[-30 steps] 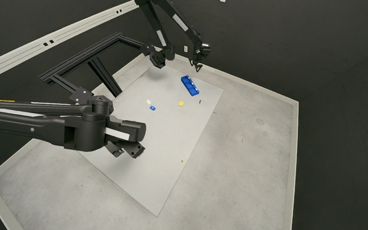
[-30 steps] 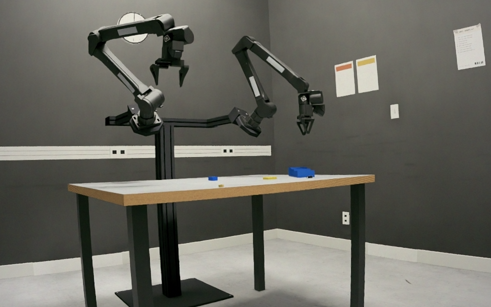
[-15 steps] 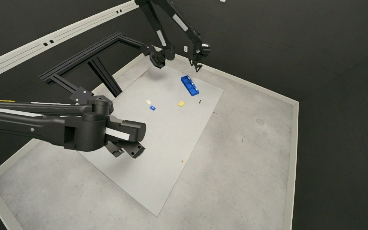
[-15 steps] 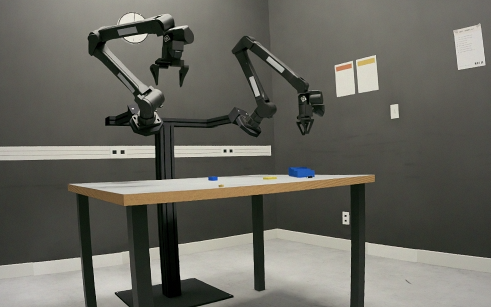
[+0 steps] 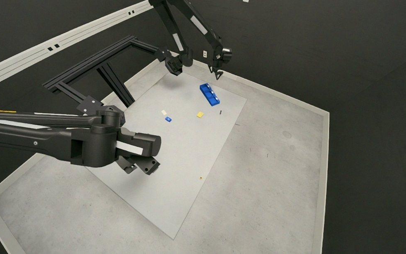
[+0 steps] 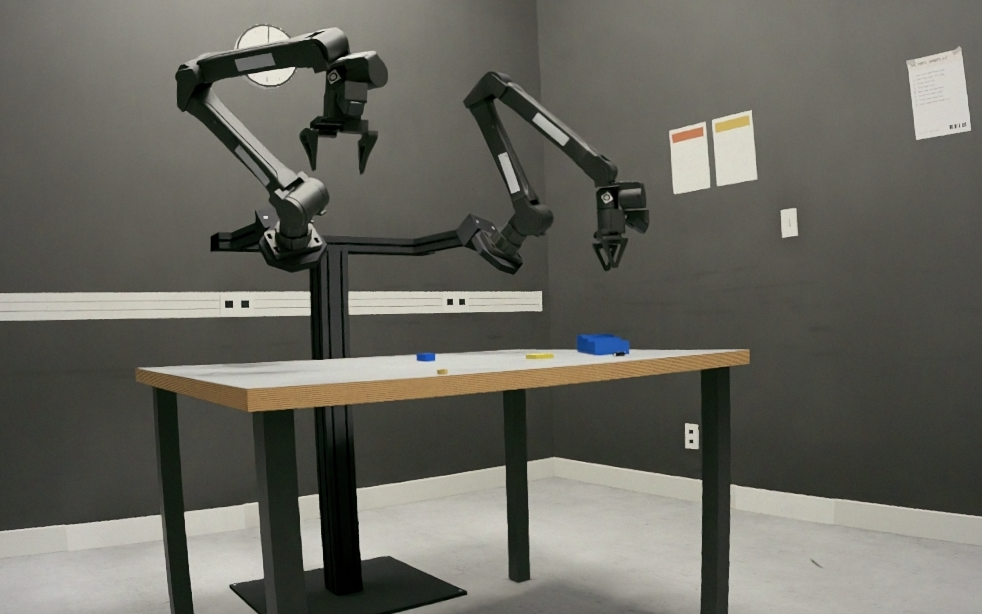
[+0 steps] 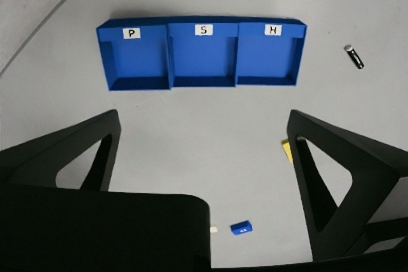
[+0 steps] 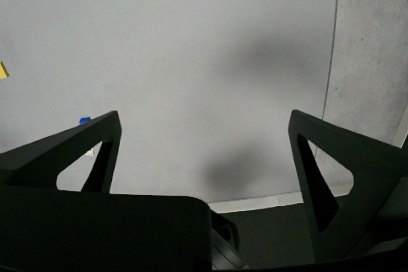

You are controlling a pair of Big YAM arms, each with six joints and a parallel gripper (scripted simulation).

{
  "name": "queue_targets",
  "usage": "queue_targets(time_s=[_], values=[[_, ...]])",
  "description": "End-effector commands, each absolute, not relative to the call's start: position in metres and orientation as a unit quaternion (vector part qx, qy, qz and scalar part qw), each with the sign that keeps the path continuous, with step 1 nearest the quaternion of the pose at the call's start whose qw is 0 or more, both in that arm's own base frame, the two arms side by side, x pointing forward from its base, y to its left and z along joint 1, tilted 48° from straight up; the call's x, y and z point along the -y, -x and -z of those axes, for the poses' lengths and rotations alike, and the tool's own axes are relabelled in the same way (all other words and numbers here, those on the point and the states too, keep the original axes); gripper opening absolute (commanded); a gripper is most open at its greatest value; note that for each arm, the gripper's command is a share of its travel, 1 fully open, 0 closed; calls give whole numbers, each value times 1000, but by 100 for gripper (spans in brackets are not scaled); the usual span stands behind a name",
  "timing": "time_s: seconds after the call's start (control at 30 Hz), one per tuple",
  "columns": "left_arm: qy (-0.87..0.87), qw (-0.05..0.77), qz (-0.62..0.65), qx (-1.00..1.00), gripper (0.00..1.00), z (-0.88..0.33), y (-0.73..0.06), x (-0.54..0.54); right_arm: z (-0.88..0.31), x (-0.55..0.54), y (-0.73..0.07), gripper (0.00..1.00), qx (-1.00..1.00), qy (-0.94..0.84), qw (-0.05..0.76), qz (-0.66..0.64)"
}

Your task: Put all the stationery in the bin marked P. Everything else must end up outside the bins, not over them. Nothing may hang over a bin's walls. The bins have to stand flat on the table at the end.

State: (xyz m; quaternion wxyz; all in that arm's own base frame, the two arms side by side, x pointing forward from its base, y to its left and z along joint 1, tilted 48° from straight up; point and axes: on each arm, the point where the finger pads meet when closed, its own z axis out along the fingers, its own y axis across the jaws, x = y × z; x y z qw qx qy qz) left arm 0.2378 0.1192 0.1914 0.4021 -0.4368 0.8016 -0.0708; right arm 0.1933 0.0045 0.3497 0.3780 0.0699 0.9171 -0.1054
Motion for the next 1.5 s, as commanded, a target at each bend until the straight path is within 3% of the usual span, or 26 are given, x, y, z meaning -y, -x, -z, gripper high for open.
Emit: queue_targets(time_s=[0.0,0.73,1.47], values=[[457,397,84,-791,53,-184,-246,-112,-368,-1,-191,100,-911,-78,394,95],[601,377,174,-683,53,-119,-330,19,-368,-1,-191,100,-911,-78,394,95],[642,369,178,-648,53,-50,-390,112,-368,-1,-191,100,-911,-78,394,95]])
